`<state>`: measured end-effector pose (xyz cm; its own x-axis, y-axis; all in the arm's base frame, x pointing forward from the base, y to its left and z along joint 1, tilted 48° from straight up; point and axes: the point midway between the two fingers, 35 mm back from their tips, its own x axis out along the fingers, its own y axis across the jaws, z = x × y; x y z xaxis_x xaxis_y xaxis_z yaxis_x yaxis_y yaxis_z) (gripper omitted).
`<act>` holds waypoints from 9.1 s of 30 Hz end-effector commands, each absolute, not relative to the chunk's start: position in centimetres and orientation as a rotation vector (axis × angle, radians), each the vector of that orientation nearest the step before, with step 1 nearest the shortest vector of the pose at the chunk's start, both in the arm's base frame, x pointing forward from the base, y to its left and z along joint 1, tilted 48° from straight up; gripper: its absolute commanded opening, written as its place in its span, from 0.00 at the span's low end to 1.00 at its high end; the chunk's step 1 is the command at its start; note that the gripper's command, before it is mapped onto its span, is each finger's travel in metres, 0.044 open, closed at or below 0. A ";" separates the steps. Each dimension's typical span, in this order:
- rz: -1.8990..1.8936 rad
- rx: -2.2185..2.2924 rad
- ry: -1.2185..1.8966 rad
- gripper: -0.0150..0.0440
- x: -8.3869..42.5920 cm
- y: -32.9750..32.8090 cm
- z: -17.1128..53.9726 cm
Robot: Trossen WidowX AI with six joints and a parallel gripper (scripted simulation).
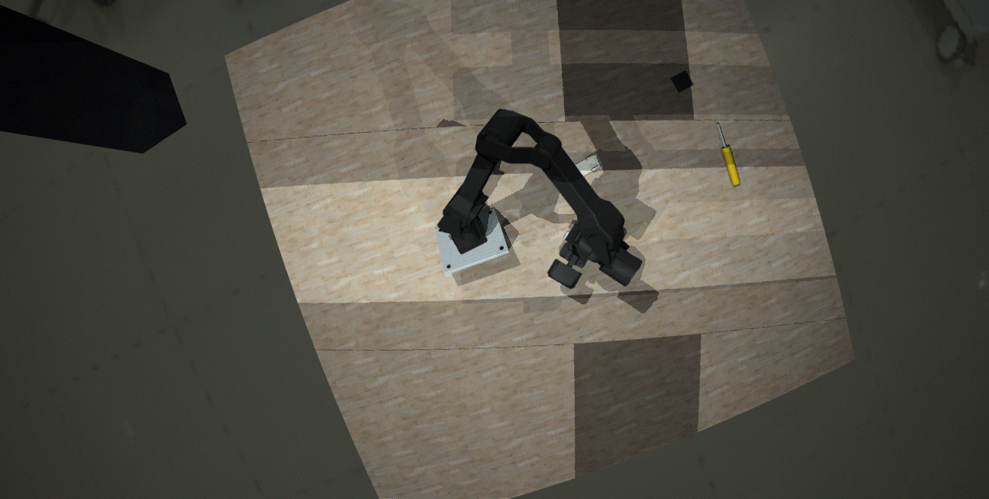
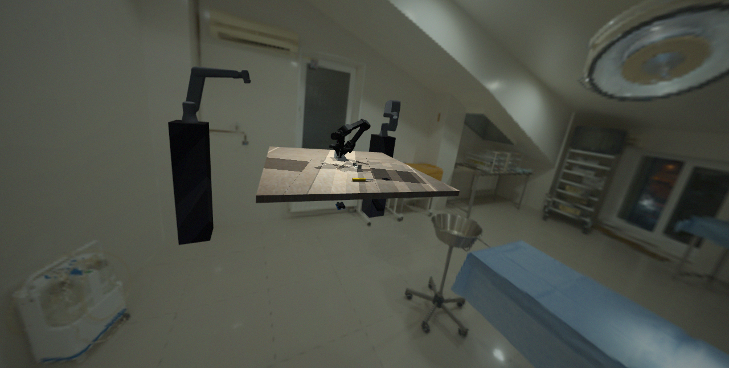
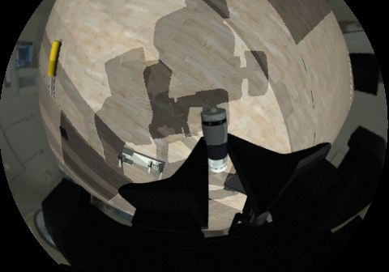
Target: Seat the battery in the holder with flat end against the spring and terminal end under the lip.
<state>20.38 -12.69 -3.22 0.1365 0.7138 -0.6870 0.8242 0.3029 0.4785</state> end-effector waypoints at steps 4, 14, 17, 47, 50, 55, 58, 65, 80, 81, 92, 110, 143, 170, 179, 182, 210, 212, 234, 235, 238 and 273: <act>0.209 1.061 1.495 0.37 24.9 -10.4 2.3; 0.598 0.598 1.317 0.37 28.3 -5.1 9.1; 0.595 0.601 1.321 0.37 28.3 -5.1 9.0; 0.457 0.654 1.093 0.37 29.5 -2.3 6.3; 0.455 0.655 1.090 0.37 29.5 -2.3 6.3; 0.440 0.658 1.068 0.37 29.5 -2.2 6.1; 0.431 0.660 1.054 0.37 29.5 -2.1 5.9; 0.411 0.666 1.022 0.37 29.4 -1.9 5.6; 0.372 0.679 0.950 0.37 29.3 -1.5 5.2; 0.369 0.680 0.945 0.37 29.2 -1.5 5.2; 0.344 0.691 0.892 0.37 29.0 -1.1 5.1; 0.335 0.703 0.855 0.37 28.3 -0.7 4.9; 0.339 0.686 0.912 0.37 27.0 -0.5 4.4; 0.383 0.648 1.051 0.37 27.8 -0.5 4.1; 0.401 0.635 1.099 0.37 27.9 -0.4 4.0; 0.407 0.630 1.115 0.37 28.0 -0.4 4.0; 0.475 0.582 1.264 0.37 28.3 -0.1 4.0; 0.481 0.579 1.275 0.37 28.3 -0.1 4.1; 0.518 0.550 1.351 0.37 28.8 0.1 4.3; 0.518 0.550 1.351 0.37 28.9 0.1 4.3; 0.519 0.550 1.352 0.37 29.2 0.1 4.4; 0.521 0.550 1.350 0.55 29.9 -0.4 4.9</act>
